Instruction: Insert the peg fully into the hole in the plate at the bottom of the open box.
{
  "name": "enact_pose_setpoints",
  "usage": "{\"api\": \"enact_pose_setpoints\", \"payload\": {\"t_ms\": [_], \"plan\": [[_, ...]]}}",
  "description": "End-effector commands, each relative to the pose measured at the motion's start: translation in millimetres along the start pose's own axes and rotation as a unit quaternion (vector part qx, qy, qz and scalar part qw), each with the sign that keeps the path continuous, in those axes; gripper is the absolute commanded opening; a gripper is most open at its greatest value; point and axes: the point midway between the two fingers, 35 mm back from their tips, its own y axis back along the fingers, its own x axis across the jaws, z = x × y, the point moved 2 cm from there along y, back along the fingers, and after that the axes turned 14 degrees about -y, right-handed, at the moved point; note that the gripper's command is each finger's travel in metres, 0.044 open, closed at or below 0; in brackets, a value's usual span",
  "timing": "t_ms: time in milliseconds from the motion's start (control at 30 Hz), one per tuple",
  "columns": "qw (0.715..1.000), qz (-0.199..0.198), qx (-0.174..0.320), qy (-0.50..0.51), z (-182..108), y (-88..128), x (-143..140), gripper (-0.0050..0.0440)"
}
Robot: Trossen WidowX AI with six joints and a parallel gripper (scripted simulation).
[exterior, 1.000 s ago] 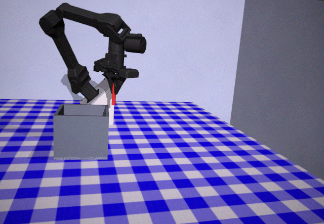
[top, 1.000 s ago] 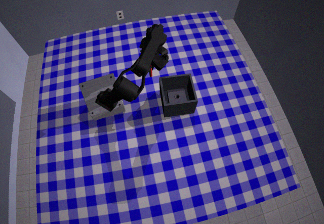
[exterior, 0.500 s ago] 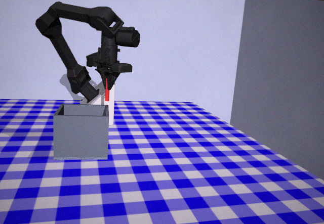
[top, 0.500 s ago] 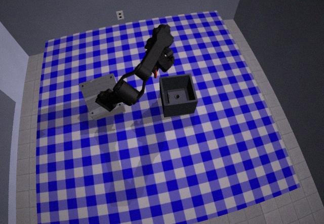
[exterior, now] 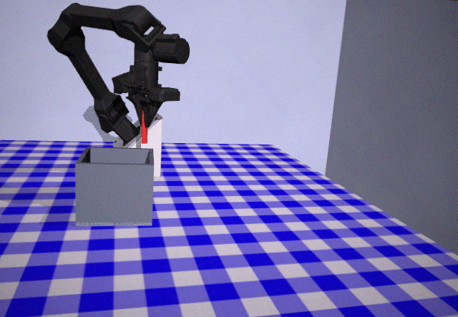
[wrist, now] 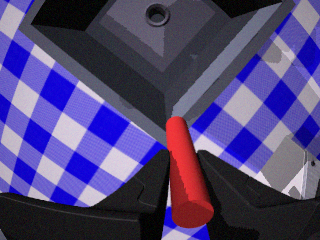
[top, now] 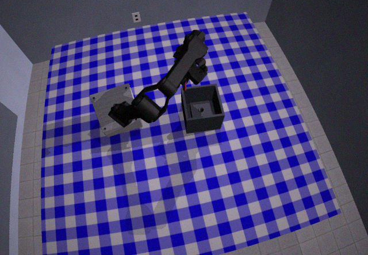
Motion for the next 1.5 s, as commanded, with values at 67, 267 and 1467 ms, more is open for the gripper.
{"api": "enact_pose_setpoints", "payload": {"t_ms": [67, 267, 1467], "plan": [[1.000, 0.003, -0.001, 0.001, 17, 2, 12, 0.0000], [1.000, 0.003, 0.000, -0.001, 35, 2, 20, 0.0000], [1.000, 0.001, -0.005, 0.000, 78, -38, 38, 0.0000]]}}
